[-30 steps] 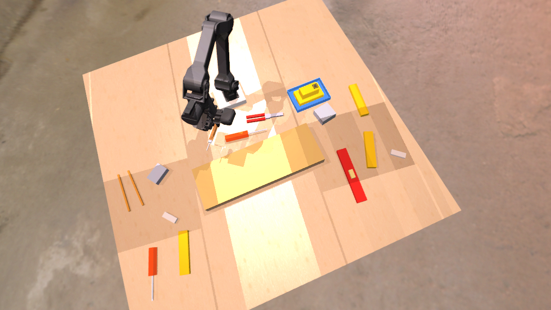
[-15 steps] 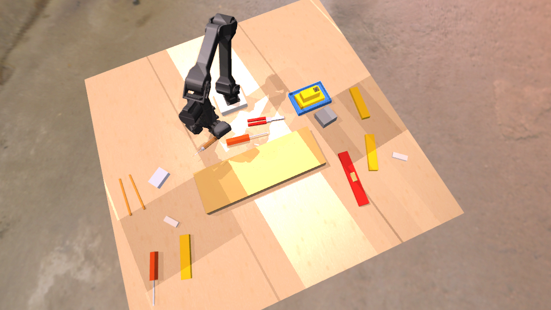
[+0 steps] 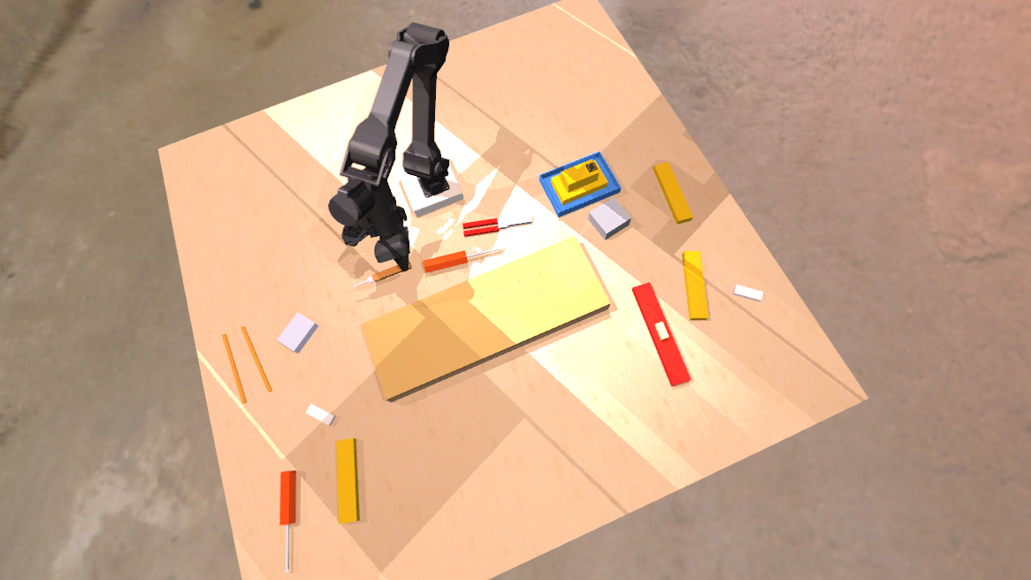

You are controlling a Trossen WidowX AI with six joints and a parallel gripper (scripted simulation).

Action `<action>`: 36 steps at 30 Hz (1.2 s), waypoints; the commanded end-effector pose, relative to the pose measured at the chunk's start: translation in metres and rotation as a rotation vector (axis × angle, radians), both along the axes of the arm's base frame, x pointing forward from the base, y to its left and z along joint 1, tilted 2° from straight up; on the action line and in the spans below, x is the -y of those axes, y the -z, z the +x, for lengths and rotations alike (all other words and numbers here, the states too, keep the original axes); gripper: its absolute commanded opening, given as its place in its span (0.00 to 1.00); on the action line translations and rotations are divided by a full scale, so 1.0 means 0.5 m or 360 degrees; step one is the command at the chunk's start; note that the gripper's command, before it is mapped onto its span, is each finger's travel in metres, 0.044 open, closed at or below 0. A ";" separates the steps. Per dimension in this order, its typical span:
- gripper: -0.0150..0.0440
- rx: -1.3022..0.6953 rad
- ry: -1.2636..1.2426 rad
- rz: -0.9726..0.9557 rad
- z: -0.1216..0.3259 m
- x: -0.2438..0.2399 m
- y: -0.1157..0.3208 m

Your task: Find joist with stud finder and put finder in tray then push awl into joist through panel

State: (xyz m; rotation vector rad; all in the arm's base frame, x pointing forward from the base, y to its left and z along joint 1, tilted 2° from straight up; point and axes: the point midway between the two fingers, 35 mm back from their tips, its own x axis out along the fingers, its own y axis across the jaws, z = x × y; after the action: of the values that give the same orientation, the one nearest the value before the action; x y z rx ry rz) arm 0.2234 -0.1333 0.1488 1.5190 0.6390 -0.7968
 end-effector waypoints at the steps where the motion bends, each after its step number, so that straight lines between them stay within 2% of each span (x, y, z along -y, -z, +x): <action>1: 0.25 0.0126 0.0158 0.0109 0.011 0.005 -0.016; 18: 0.25 0.0573 0.0698 0.0681 0.044 0.016 -0.074; 36: 0.25 0.0926 0.1046 0.1410 0.057 0.013 -0.143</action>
State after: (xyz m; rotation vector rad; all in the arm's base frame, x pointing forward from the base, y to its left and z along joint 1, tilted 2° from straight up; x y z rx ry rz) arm 0.2521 -0.1410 0.2116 2.6300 0.0229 -0.5436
